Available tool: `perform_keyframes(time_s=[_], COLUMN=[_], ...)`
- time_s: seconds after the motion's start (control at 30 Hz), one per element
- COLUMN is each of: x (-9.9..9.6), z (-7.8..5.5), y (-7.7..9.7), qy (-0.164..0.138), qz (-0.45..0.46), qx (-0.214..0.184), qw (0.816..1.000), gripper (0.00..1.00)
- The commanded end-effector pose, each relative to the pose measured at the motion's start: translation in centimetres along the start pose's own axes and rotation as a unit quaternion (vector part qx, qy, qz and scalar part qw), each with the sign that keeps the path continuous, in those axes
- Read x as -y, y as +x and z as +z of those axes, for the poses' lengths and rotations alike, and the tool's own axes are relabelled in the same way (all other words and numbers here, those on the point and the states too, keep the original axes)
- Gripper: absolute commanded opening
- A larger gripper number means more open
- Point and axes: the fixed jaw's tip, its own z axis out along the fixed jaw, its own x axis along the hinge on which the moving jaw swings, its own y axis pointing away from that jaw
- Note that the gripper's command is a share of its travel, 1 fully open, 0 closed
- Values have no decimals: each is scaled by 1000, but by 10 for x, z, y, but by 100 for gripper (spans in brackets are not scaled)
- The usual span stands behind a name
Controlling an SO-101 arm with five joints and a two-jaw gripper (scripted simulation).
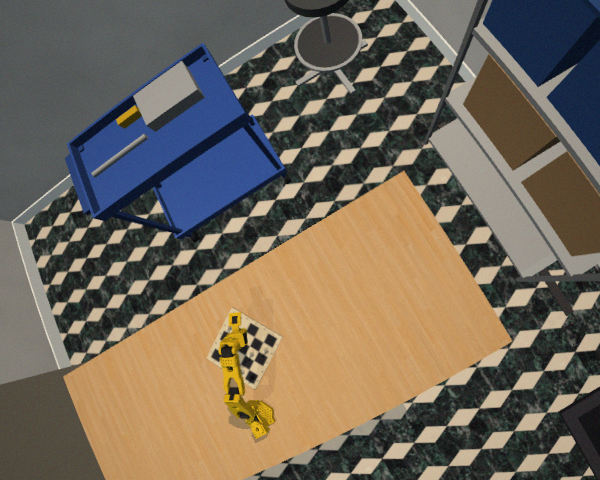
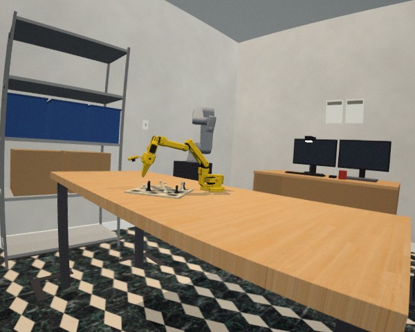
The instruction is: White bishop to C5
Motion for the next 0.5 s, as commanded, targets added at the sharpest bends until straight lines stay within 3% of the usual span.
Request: perform_keyframes(time_s=[0.0,0.2,0.47], x=[2,2,2], z=[15,27,30], y=[4,7,8], qy=[1,1,1], qz=[4,4,4], qx=[8,8,8], qw=[1000,1000,1000], gripper=[0,0,0])
